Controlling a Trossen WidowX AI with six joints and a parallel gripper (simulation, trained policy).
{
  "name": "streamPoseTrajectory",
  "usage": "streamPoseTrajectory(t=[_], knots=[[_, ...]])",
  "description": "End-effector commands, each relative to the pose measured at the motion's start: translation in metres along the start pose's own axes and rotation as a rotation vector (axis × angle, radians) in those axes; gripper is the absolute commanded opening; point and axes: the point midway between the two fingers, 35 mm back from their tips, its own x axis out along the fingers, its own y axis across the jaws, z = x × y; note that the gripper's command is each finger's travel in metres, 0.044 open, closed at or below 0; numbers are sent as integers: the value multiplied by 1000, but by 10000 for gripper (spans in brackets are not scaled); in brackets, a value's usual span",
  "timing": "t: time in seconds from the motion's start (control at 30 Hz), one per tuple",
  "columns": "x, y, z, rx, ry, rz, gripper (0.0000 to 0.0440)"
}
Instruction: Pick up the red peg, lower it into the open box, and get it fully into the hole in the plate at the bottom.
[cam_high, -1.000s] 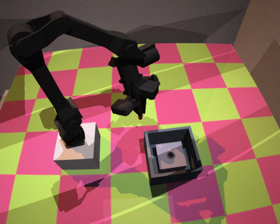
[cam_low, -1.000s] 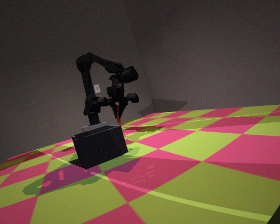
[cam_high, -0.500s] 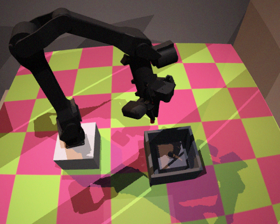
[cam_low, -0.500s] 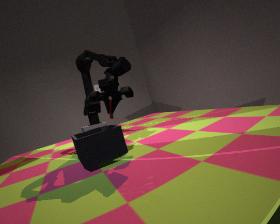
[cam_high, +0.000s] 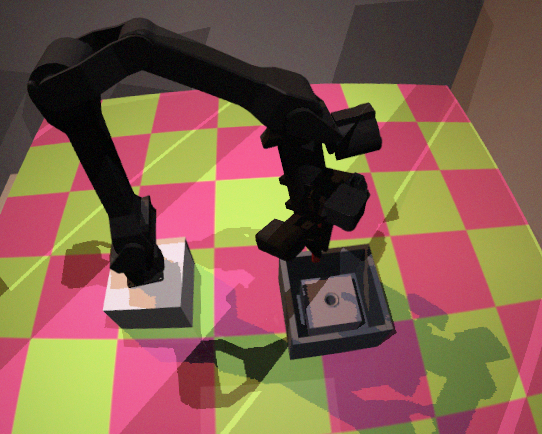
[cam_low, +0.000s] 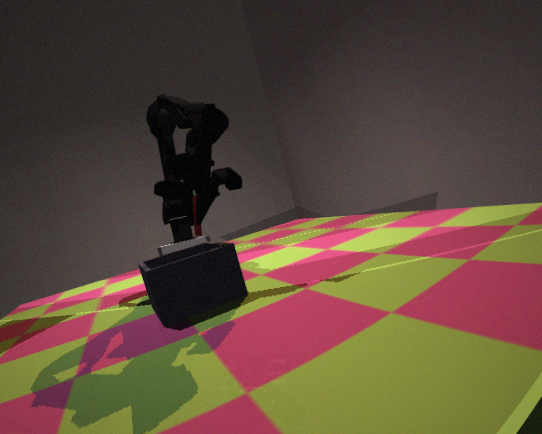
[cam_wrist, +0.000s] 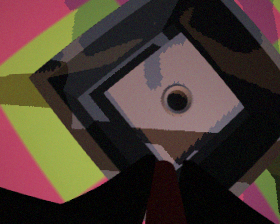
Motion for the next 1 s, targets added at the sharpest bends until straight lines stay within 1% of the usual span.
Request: streamPoseTrajectory(t=[0.0, 0.3, 0.57, 0.63, 0.8, 0.93, 0.97], knots=[[6, -1, 13, 27, 4, 10, 0], [27, -7, 33, 79, 32, 13, 4], [52, -9, 36, 97, 65, 8, 10], [59, -10, 34, 93, 75, 2, 32], [73, -12, 33, 67, 91, -14, 143], [79, -11, 37, 49, 96, -29, 153], [80, -10, 40, 48, 91, -27, 167]])
